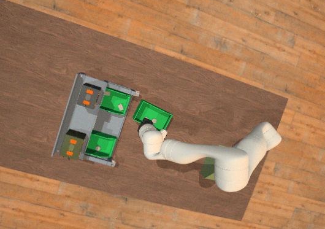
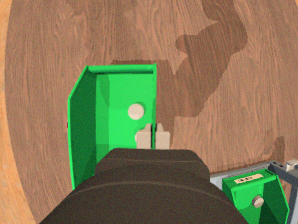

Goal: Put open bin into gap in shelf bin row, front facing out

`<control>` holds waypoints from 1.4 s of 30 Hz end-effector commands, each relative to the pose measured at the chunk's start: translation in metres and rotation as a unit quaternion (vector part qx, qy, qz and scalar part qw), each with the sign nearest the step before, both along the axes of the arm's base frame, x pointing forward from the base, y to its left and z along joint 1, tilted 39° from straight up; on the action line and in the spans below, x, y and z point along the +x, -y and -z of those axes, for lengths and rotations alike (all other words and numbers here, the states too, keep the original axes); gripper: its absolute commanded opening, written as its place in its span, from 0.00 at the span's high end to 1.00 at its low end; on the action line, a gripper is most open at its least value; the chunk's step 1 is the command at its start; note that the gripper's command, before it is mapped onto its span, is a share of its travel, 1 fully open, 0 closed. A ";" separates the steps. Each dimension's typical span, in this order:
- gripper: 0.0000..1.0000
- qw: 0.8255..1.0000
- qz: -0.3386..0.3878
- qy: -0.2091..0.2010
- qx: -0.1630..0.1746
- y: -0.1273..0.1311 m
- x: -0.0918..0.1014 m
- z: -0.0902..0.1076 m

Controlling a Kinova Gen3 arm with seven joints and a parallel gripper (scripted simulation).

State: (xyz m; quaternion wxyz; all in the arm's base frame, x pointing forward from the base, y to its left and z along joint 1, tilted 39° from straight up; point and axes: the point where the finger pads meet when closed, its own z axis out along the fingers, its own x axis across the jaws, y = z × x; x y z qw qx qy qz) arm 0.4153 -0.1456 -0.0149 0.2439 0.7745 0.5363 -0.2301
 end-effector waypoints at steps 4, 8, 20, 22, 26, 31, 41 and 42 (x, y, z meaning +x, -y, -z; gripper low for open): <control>1.00 1.000 -0.004 -0.001 0.001 -0.005 0.001 0.003; 1.00 1.000 -0.008 -0.005 0.001 -0.010 0.001 0.008; 1.00 0.999 -0.026 -0.019 0.003 -0.035 0.000 0.029; 1.00 0.999 -0.030 -0.022 0.004 -0.040 0.000 0.034; 1.00 0.999 -0.038 -0.029 0.005 -0.051 -0.001 0.043; 1.00 0.998 -0.046 -0.036 0.006 -0.063 -0.001 0.054; 1.00 0.998 -0.054 -0.042 0.007 -0.075 -0.001 0.064; 1.00 0.998 -0.055 -0.043 0.007 -0.075 -0.001 0.064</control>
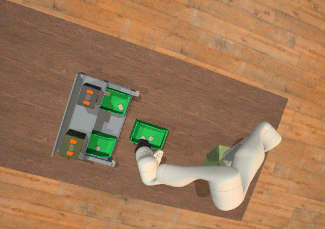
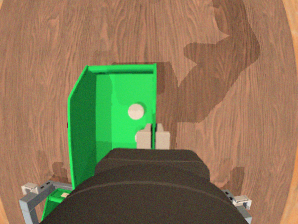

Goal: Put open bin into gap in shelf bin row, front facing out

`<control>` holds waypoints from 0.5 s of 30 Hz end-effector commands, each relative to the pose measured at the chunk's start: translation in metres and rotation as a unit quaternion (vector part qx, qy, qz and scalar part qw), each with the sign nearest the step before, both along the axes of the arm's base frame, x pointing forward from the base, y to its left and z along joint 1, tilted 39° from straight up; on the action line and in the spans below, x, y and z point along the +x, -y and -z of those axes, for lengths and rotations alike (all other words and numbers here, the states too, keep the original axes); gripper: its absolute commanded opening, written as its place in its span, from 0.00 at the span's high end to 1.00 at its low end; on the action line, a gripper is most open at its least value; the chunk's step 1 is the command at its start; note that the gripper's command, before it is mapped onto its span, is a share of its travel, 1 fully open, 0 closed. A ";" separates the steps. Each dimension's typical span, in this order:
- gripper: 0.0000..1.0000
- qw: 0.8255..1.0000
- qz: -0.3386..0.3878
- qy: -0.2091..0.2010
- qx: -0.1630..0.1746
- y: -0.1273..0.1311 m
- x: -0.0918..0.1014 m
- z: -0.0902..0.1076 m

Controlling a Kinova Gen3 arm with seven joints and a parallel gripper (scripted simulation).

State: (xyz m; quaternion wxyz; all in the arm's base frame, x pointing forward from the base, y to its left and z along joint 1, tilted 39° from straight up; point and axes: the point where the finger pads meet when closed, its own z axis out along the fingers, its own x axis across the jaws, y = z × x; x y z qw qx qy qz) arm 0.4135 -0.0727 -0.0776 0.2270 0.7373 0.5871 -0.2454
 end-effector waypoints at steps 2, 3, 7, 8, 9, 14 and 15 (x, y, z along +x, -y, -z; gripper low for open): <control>1.00 1.000 -0.004 -0.002 0.000 -0.003 0.001 0.002; 1.00 1.000 -0.004 -0.002 0.000 -0.004 0.001 0.003; 1.00 1.000 -0.004 -0.002 0.000 -0.004 0.001 0.003; 1.00 1.000 -0.004 -0.002 0.000 -0.004 0.001 0.003; 1.00 1.000 -0.004 -0.002 0.000 -0.004 0.001 0.003; 1.00 1.000 -0.004 -0.002 0.000 -0.004 0.001 0.003; 1.00 1.000 -0.004 -0.002 0.000 -0.004 0.001 0.003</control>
